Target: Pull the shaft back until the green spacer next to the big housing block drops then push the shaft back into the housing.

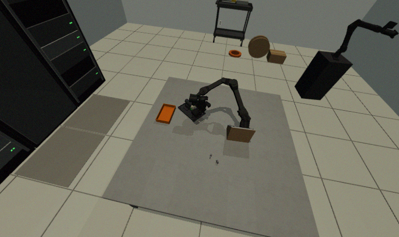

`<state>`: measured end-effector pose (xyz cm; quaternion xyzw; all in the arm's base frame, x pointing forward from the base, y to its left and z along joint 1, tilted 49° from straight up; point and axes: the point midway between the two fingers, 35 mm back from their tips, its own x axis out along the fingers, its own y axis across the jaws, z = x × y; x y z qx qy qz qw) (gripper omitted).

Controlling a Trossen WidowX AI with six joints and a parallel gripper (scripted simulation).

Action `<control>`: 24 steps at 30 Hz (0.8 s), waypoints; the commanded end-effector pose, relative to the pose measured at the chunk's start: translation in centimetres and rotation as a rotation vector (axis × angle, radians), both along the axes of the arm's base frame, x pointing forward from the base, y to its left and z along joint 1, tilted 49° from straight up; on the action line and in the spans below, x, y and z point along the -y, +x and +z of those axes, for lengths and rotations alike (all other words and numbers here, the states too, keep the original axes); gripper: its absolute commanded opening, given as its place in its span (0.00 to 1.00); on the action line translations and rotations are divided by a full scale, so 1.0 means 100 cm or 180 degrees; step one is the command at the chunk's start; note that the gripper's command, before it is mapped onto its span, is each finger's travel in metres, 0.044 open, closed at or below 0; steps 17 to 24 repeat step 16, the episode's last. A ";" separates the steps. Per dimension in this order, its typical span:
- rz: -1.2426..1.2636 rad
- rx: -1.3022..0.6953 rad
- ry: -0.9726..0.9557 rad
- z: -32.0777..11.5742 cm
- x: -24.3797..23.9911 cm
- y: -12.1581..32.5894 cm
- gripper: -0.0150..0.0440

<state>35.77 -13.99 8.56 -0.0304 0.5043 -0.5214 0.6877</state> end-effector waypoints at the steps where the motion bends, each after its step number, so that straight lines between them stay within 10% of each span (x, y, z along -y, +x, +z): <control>1: 0.0011 0.0022 -0.0010 0.002 0.001 0.003 0.25; 16: 0.0000 0.0000 0.0003 0.002 -0.002 0.000 0.83; 24: 0.0000 0.0000 0.0003 0.002 -0.002 0.000 0.83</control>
